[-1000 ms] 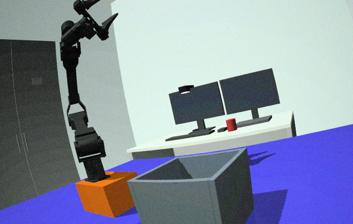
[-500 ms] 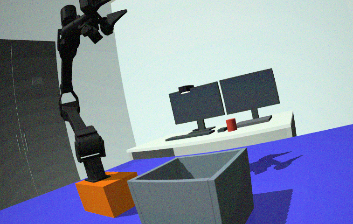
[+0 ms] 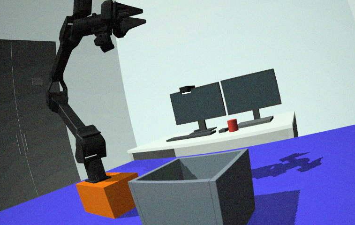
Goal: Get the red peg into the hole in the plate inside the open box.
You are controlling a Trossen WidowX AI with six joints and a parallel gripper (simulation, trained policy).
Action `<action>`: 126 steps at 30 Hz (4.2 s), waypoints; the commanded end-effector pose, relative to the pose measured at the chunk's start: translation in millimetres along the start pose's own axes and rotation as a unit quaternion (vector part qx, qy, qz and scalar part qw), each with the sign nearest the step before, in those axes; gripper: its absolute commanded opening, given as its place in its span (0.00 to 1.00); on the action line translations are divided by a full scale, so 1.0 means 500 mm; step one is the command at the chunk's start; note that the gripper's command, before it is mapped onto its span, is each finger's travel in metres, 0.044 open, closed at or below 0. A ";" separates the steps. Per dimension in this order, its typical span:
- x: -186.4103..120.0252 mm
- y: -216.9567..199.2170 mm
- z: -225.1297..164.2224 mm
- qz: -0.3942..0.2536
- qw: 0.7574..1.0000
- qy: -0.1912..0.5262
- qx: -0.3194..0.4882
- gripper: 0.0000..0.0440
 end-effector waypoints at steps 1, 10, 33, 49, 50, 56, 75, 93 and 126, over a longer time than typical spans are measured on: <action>0.026 0.012 0.016 -0.003 0.999 -0.035 0.008 0.98; 0.101 0.028 0.078 -0.022 0.989 -0.148 0.000 0.98; 0.210 0.028 0.272 -0.082 0.894 -0.421 -0.128 1.00; 0.233 0.047 0.407 -0.135 0.790 -0.557 -0.217 1.00; 0.233 0.048 0.415 -0.138 0.783 -0.564 -0.222 1.00; 0.234 0.056 0.461 -0.159 0.742 -0.601 -0.250 1.00; 0.241 0.086 0.581 -0.199 0.635 -0.666 -0.336 0.99; 0.258 0.114 0.683 -0.196 0.601 -0.676 -0.379 0.86; 0.344 0.087 0.660 -0.200 0.651 -0.603 -0.416 0.00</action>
Point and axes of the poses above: the point midway between the two fingers, 35 mm back from their tips, its own x axis out along the fingers, its own y axis across the jaws, z = x × y, the point moved 8 cm from there along -x, back along the fingers, and after that the axes turned 15 degrees about x, right-handed, at the moved point
